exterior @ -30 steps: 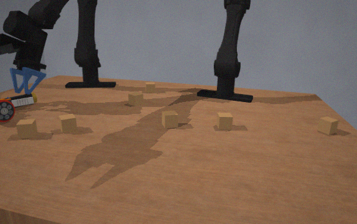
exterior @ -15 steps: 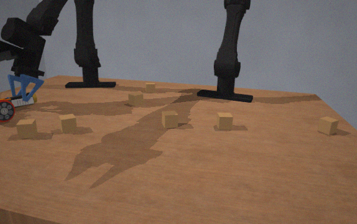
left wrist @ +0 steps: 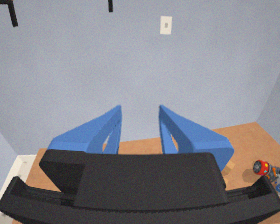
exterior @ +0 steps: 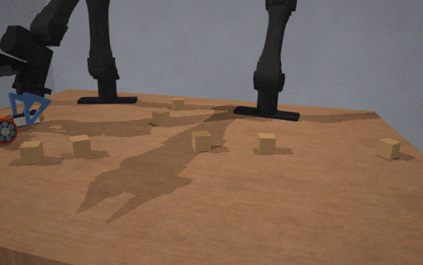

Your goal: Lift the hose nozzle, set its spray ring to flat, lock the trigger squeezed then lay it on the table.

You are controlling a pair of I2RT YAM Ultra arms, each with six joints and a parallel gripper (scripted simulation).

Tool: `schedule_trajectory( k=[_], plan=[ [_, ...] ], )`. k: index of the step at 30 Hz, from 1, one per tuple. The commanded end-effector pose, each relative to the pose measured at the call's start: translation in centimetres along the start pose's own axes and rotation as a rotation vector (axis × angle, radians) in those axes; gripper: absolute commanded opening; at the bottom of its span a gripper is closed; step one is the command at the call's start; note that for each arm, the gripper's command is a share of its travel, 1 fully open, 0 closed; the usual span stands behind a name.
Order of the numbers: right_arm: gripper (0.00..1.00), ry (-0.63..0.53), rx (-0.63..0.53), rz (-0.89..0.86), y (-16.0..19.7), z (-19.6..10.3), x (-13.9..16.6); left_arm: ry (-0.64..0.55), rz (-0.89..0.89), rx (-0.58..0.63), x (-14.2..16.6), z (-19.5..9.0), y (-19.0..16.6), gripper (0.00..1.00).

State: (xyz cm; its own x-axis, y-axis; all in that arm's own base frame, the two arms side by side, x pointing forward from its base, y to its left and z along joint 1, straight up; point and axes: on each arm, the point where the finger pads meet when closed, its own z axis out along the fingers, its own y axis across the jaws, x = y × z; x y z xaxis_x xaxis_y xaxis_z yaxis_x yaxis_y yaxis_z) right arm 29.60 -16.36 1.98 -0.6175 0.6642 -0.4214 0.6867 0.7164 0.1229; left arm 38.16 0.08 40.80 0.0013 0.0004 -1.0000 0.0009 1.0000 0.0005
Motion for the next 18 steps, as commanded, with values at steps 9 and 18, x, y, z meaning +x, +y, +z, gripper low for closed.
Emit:
schedule_trajectory(
  k=[9,18],
  plan=[
    [0.36,-0.095,-0.024,-0.003,0.75,-1.45,-3.07,-0.015,-0.006,-0.010,-0.13,-0.49,0.28,0.37],
    [0.36,-0.055,-0.013,-0.004,0.50,-1.83,-2.23,-0.015,-0.006,-0.010,-0.13,-0.49,0.28,0.37]
  ],
)
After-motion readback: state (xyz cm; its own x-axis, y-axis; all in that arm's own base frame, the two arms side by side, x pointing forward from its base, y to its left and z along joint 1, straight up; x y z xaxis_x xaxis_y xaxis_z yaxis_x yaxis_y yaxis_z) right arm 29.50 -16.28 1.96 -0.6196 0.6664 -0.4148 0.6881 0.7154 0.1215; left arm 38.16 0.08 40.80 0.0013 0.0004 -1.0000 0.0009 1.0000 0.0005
